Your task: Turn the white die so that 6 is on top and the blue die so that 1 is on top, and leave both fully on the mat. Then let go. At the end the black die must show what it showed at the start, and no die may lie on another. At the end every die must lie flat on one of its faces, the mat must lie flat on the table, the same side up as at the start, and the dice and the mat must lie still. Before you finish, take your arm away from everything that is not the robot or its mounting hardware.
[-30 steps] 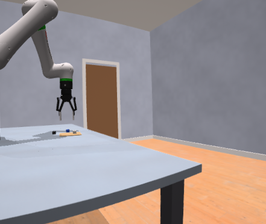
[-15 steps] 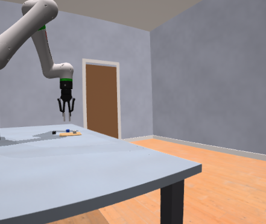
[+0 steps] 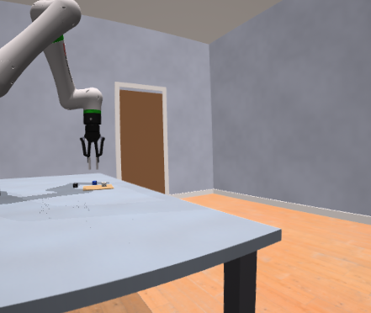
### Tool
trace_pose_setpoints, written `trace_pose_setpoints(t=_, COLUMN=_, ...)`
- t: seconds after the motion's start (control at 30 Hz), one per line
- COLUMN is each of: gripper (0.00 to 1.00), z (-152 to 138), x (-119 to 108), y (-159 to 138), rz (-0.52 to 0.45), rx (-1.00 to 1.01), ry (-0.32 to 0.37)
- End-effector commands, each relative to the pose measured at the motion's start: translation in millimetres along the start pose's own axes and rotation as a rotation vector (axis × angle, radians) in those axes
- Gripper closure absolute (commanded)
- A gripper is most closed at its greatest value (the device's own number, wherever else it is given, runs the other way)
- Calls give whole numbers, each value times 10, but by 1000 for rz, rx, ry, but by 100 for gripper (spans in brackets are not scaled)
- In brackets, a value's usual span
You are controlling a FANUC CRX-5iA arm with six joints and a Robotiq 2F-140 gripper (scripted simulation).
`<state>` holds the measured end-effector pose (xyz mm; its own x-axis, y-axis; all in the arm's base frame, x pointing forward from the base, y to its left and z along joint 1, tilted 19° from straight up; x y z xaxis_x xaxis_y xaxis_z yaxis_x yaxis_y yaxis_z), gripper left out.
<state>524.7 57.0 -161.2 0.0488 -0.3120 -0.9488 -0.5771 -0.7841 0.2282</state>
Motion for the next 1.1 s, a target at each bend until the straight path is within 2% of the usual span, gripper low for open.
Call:
trace_pose_setpoints(t=0.0, gripper=79, z=-1, x=1, y=-2, rz=0, rx=0, ry=0)
trace_pose_setpoints(t=0.4, gripper=79, z=-2, x=48, y=-3, rz=0, rx=0, ry=4)
trace_pose_setpoints(t=1.07, gripper=79, z=-13, x=314, y=-8, rz=0, rx=0, ry=4)
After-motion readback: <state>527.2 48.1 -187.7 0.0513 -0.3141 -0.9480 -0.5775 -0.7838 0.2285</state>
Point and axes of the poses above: the point where the finger pads meet when closed, its own x axis out along the fingers, its own z axis across the jaws, y = z × x, the point moved 3 cm from there along -x, back along the fingers, and after that the axes turned 13 degrees about x, right-handed, at the moved point
